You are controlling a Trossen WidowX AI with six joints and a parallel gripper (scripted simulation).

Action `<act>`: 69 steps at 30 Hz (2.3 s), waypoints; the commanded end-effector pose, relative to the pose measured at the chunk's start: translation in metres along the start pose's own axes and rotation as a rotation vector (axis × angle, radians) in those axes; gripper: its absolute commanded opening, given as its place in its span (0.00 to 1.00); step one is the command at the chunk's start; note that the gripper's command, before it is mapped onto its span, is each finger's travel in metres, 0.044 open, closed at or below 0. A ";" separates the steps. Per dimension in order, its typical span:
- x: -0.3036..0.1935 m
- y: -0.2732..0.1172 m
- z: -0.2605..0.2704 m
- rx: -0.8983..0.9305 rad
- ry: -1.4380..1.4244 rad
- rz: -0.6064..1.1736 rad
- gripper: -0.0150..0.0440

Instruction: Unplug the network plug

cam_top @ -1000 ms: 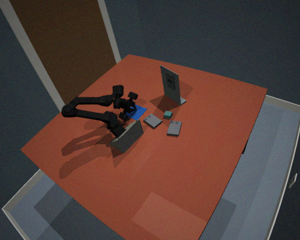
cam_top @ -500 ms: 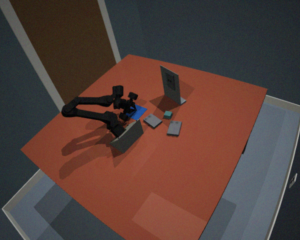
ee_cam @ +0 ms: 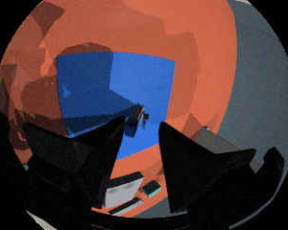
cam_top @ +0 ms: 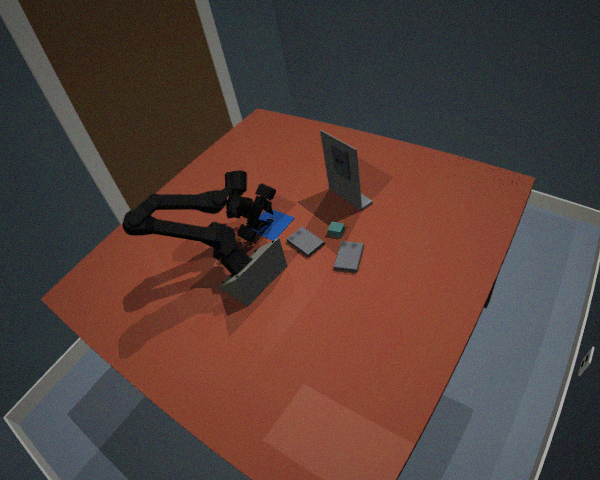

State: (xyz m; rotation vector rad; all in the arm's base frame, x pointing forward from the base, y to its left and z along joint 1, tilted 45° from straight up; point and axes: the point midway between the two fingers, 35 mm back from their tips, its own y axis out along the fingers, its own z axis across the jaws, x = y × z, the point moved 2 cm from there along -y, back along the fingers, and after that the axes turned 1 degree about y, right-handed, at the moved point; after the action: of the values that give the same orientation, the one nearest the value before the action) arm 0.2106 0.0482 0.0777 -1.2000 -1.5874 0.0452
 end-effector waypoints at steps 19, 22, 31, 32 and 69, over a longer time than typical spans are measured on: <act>-0.001 -0.020 -0.001 0.003 -0.002 -0.001 0.52; -0.001 -0.022 0.000 0.003 -0.001 -0.001 0.52; -0.002 -0.027 -0.003 0.007 -0.003 0.005 0.52; -0.002 -0.028 -0.003 0.007 -0.004 0.006 0.52; -0.005 -0.053 -0.020 0.027 -0.009 0.025 0.52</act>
State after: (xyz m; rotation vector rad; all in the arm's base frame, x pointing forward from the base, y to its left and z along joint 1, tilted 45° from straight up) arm 0.1910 0.0101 0.1098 -1.2066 -1.5697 0.0878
